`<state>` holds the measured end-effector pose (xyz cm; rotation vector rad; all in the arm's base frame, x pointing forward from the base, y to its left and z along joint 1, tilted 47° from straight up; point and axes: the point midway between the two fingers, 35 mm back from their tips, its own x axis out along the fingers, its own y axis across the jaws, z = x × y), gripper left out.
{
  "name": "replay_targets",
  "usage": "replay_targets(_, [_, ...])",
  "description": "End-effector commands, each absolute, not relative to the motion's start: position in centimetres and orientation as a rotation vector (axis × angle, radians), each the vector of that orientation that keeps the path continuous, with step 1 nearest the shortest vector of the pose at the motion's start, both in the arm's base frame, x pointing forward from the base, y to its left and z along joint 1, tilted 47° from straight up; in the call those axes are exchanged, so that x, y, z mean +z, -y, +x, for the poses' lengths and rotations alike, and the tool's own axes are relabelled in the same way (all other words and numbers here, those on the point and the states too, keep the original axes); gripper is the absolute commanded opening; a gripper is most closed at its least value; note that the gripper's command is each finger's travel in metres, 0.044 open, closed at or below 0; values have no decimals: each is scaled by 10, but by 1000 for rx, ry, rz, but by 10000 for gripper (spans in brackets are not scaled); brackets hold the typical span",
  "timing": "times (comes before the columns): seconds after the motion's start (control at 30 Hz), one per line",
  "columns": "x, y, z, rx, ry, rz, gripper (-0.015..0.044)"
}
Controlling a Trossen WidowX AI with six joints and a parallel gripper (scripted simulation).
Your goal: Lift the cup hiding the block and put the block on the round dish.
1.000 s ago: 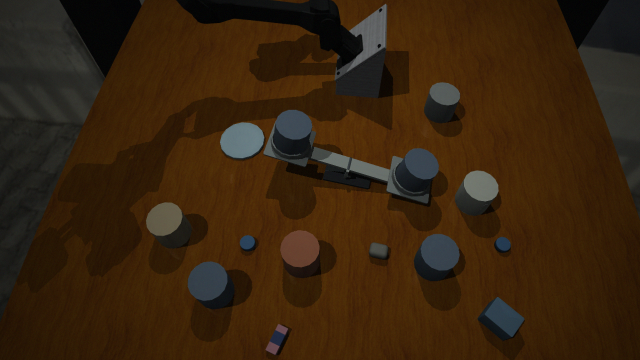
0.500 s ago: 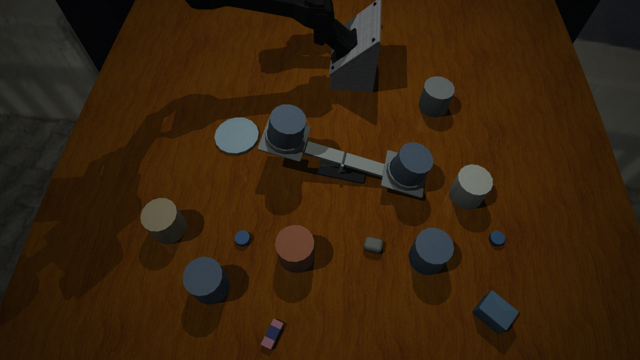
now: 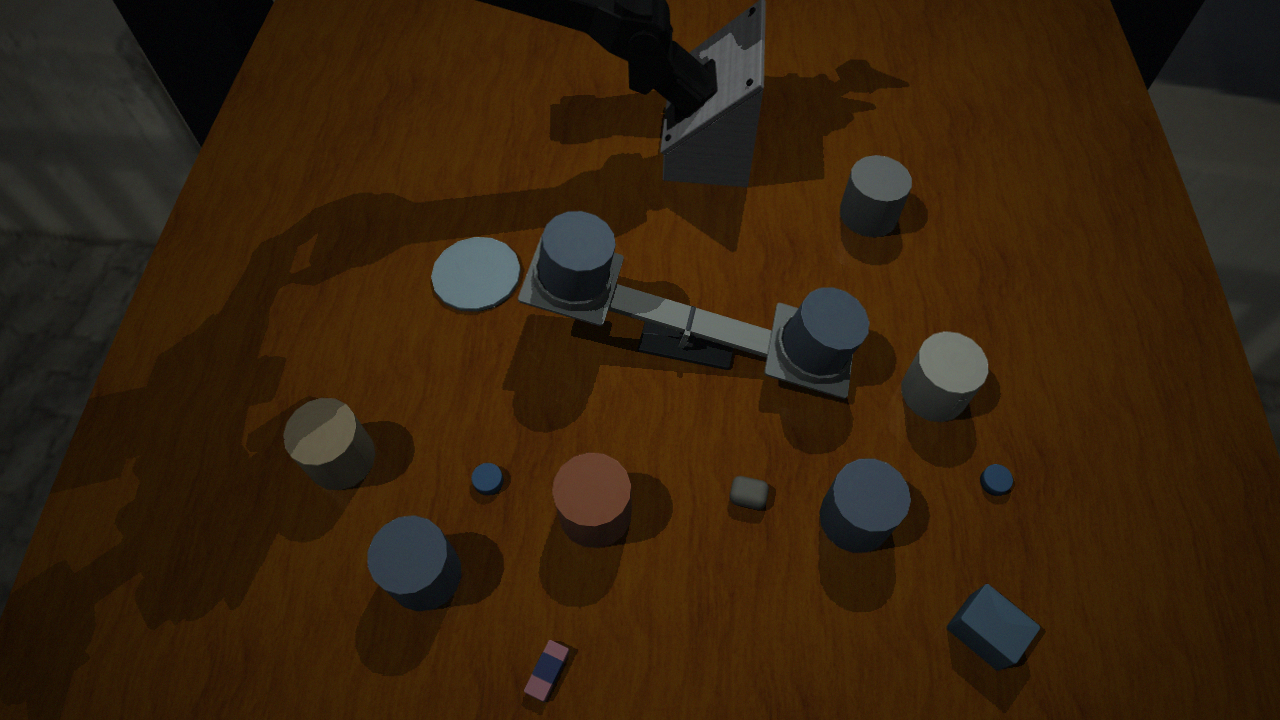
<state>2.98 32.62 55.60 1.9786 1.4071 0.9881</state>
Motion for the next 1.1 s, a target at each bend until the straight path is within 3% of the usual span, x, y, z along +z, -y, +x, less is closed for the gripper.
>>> replay_targets(0.0, [519, -346, 41, 870, -1349, 1893, 440])
replay_targets(0.53, [389, -381, 88, 484, -1163, 1550, 440])
replay_targets(1.07, [269, -363, 130, 160, -1001, 1138, 440])
